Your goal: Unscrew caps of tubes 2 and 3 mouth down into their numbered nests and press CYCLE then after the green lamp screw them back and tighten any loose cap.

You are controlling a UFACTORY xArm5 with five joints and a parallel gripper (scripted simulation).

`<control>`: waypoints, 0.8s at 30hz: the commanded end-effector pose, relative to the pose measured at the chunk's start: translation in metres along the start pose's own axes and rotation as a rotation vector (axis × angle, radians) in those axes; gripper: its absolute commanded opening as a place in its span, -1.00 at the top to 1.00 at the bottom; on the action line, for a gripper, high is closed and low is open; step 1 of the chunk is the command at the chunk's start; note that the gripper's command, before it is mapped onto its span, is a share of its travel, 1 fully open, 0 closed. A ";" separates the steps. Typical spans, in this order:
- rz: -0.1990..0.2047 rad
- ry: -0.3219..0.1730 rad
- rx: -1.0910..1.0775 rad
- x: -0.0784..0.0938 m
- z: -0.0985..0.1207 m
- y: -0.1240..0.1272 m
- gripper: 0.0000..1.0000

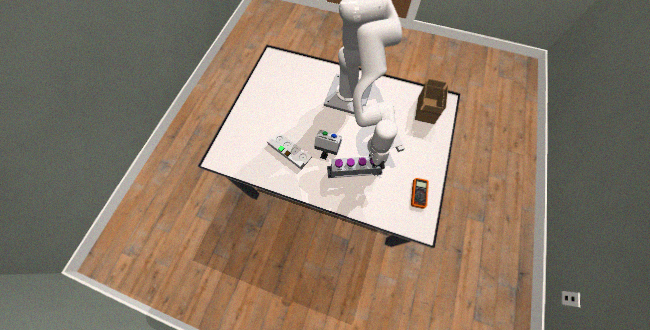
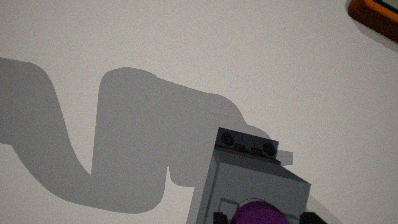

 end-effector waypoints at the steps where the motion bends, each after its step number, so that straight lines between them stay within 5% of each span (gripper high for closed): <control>1: 0.006 -0.008 0.000 0.000 0.000 0.002 0.08; 24: 0.006 -0.008 0.000 0.009 0.000 0.002 0.08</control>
Point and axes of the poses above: the point where the finger pads meet when closed, its own x axis out along the fingers, its own y axis across the jaws, z = x × y, the point moved 5 cm from there along -x, back along the fingers, and after that the axes turned 5 degrees about x, right-handed, at the moved point
